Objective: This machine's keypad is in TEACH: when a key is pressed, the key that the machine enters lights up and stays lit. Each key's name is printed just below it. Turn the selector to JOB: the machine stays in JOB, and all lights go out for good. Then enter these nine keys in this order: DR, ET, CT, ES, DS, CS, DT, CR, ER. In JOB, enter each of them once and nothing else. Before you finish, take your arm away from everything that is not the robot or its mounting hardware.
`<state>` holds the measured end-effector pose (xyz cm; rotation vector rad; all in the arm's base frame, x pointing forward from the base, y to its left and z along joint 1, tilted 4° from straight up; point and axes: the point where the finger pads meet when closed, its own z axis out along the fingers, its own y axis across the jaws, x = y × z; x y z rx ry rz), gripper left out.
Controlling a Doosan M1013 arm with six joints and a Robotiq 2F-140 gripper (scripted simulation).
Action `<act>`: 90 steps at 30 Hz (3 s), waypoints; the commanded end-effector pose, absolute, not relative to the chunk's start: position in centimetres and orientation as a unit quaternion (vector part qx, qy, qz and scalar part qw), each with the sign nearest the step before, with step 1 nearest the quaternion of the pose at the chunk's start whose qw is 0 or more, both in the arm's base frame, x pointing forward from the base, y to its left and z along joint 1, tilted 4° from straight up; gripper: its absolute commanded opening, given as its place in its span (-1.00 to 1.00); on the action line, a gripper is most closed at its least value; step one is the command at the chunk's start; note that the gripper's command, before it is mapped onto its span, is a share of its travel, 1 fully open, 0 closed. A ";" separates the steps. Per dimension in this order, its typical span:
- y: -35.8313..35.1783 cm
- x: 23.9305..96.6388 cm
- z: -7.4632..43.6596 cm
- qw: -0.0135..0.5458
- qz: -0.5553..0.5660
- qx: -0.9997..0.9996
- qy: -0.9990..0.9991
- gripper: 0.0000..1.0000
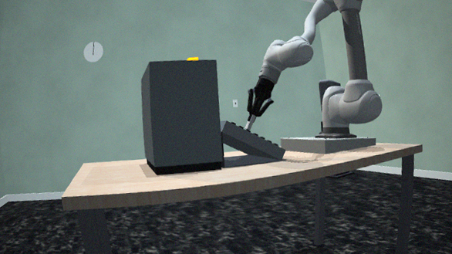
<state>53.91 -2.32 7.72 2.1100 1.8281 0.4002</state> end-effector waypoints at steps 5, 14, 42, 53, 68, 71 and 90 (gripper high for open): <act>-2.3 53.6 8.5 0.160 0.140 0.739 0.640 -1.00; -2.3 53.5 8.6 0.160 0.140 0.740 0.638 -1.00; -18.0 50.8 10.4 0.014 0.212 0.975 -0.070 -0.33; -18.0 50.8 10.4 0.014 0.212 0.975 -0.070 -0.33; -18.0 50.8 10.4 0.014 0.212 0.975 -0.070 -0.33; -18.0 50.8 10.4 0.014 0.212 0.975 -0.070 -0.33; -18.0 50.8 10.4 0.014 0.212 0.975 -0.070 -0.33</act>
